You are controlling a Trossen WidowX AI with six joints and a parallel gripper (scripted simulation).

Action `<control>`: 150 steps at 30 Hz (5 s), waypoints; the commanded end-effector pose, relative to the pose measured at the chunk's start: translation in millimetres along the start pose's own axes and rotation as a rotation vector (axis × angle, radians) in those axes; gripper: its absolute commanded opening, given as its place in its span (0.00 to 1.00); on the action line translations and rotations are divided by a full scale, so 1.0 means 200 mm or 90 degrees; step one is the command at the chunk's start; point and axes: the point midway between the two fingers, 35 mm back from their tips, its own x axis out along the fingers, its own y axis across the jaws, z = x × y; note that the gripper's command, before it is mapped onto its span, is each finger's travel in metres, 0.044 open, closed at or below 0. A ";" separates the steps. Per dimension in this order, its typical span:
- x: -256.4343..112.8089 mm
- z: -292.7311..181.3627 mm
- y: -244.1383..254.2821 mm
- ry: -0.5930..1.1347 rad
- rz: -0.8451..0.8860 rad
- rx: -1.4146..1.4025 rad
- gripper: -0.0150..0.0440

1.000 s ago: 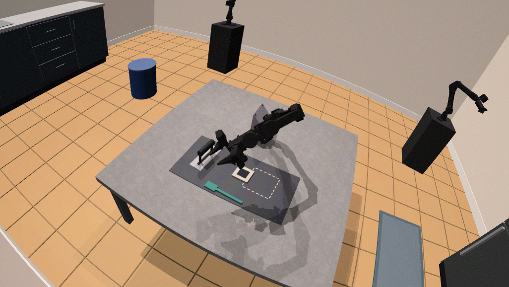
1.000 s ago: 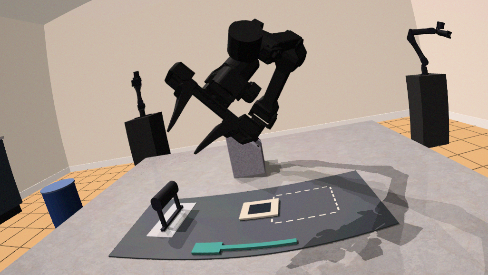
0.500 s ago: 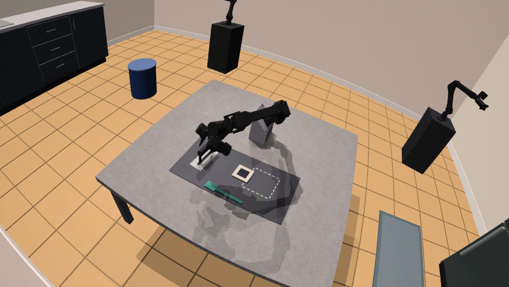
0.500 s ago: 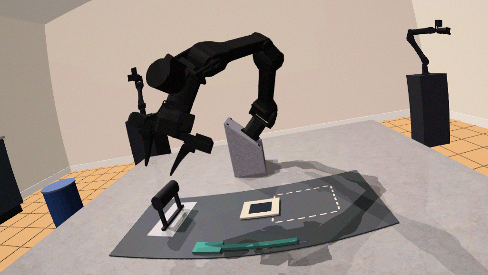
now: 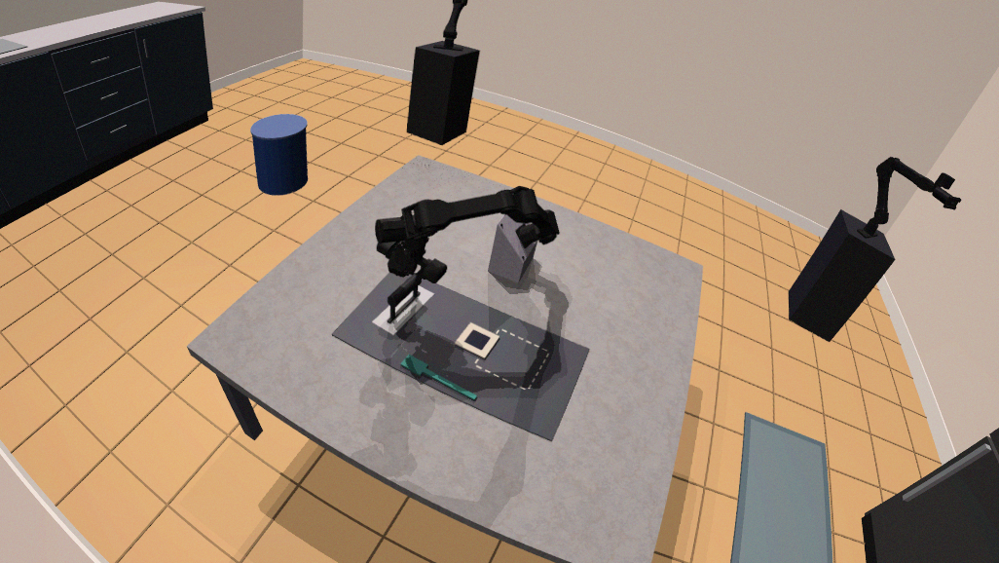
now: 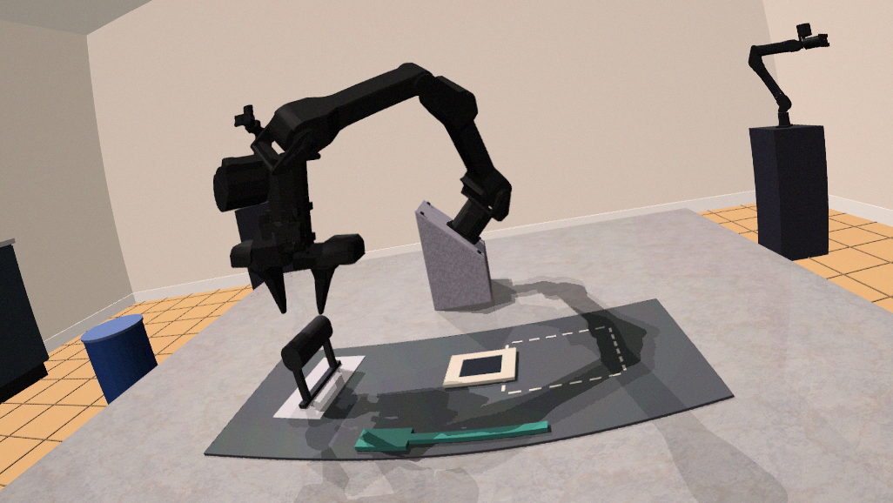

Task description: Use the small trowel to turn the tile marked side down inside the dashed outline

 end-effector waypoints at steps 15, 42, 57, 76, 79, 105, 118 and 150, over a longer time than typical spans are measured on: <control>0.11 -0.09 -0.02 0.010 0.075 0.039 0.71; 0.26 -0.09 -0.01 0.010 0.076 0.039 0.48; 0.26 -0.09 -0.01 0.010 0.076 0.039 0.47; 0.26 -0.09 -0.01 -0.003 0.077 -0.180 0.47; 0.26 -0.09 -0.01 -0.006 0.077 -0.238 0.47; 0.26 -0.09 -0.01 -0.036 0.073 -0.721 0.47; 0.26 -0.09 -0.01 -0.036 0.073 -0.724 0.70; 0.02 -0.10 -0.04 -0.044 0.067 -0.730 0.76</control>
